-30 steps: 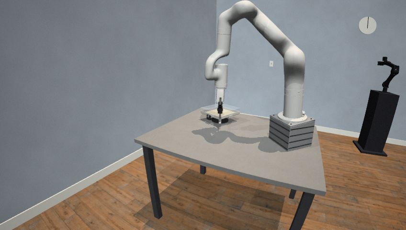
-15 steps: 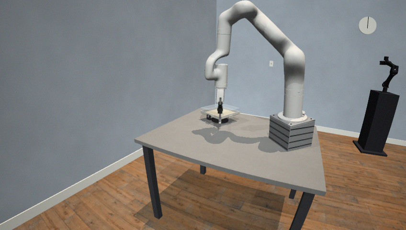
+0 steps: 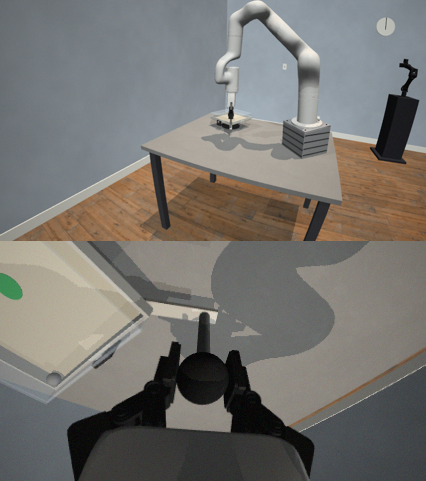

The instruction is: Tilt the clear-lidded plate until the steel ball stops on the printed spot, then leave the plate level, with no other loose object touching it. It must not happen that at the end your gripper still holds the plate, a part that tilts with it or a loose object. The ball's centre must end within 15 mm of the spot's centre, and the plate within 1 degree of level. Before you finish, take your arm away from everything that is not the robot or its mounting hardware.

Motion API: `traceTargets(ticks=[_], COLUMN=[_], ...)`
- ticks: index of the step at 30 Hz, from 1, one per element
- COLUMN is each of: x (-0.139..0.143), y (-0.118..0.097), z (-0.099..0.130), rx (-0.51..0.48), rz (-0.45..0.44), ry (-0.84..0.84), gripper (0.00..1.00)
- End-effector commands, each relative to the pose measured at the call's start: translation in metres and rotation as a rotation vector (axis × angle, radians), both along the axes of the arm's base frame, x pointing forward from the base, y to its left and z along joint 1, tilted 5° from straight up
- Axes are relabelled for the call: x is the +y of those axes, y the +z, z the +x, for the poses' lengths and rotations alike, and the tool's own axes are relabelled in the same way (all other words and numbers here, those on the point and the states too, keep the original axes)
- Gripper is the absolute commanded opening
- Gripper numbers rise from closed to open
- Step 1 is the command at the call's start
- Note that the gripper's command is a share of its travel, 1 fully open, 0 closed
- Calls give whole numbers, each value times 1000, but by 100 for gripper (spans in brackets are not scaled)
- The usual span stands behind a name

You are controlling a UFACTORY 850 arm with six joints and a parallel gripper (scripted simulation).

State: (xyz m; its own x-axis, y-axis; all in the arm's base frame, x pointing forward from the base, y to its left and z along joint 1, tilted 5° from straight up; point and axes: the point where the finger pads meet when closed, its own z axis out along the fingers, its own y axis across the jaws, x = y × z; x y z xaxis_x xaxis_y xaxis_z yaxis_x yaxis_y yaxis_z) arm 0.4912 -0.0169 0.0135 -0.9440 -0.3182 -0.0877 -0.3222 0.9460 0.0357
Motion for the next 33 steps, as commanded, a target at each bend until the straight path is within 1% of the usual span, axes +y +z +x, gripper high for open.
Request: traceTargets(ticks=[1,12,33], x=[0,-2,-1], y=[1,0,1], z=[1,-5,-1], rx=[-2,-2,-2], rz=[0,0,0], ry=[0,0,0], gripper=[0,0,0])
